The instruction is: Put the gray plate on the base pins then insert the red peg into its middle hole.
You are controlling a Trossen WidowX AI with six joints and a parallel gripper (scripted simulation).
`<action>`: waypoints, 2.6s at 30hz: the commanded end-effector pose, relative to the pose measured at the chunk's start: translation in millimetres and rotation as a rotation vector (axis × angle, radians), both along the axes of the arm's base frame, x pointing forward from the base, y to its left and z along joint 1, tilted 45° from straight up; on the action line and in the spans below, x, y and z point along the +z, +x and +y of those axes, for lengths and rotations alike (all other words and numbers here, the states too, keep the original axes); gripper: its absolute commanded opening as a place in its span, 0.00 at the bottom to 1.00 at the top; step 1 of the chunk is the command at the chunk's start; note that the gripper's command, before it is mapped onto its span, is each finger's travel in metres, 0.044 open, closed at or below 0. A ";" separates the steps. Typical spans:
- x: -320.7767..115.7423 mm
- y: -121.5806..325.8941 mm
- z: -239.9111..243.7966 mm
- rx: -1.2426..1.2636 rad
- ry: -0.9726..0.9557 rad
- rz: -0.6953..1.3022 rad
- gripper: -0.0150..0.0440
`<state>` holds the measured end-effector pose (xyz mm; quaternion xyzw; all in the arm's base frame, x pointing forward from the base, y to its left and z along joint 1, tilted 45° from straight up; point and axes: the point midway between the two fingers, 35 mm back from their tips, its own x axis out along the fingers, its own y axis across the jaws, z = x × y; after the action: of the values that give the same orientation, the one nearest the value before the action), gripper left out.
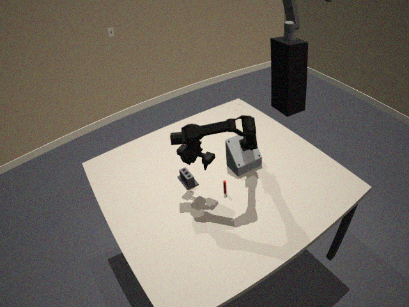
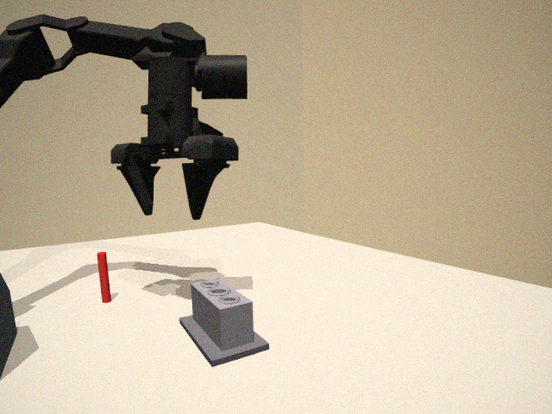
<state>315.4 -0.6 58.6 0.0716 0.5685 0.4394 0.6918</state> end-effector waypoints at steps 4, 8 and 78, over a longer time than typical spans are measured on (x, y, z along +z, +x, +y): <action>49.3 -45.9 45.3 -0.626 -0.011 0.570 1.00; 55.6 -56.7 54.4 -0.755 -0.013 0.695 1.00; 11.8 -91.9 133.4 -1.125 -0.020 1.068 1.00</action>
<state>225.1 129.2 76.8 0.5447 0.7052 -0.0727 0.4481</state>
